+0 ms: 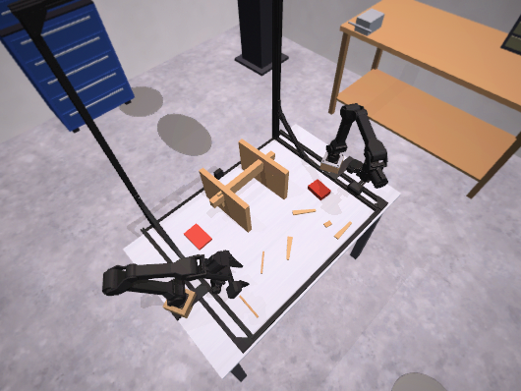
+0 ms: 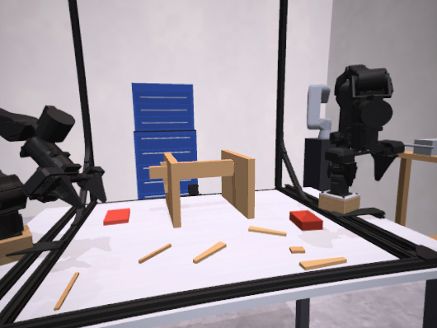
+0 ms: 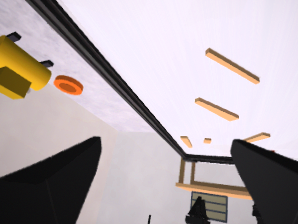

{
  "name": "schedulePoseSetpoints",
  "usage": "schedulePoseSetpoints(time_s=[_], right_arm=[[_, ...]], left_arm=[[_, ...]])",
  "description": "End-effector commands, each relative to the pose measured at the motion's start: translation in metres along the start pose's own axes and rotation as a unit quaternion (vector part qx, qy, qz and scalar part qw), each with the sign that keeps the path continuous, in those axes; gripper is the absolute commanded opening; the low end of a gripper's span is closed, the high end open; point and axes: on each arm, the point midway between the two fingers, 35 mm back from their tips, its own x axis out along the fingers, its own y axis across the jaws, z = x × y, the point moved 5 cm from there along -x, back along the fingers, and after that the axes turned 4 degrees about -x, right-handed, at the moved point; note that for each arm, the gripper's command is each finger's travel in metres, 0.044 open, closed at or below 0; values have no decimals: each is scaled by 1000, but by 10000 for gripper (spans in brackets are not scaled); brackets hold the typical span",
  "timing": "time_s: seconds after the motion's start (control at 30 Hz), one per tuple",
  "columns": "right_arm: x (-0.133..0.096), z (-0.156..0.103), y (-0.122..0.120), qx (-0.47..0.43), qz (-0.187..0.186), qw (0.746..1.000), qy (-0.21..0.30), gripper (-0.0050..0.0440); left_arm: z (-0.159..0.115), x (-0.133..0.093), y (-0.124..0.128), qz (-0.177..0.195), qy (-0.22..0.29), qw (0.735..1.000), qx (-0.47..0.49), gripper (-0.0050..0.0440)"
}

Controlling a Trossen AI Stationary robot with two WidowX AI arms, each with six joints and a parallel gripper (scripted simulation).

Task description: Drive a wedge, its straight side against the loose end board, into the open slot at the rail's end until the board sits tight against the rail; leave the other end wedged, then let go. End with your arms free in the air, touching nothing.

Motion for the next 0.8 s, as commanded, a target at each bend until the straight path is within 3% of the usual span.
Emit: schedulePoseSetpoints(time_s=[0.0,0.53,0.57,0.63,0.77], right_arm=[[0,0,0,0,0,1000,0,400],[0,0,0,0,0,1000,0,400],[0,-1,-1,-10,-1,1000,3,424],[-2,-10,-9,-88,-11,996,25,440],[-9,-33,-32,-268,-27,959,88,440]], left_arm=[[0,0,0,0,0,1000,0,400],[0,0,0,0,0,1000,0,400],[0,1,1,0,0,1000,-5,424],[4,6,12,2,2,999,-45,440],[16,21,40,8,7,989,-147,440]])
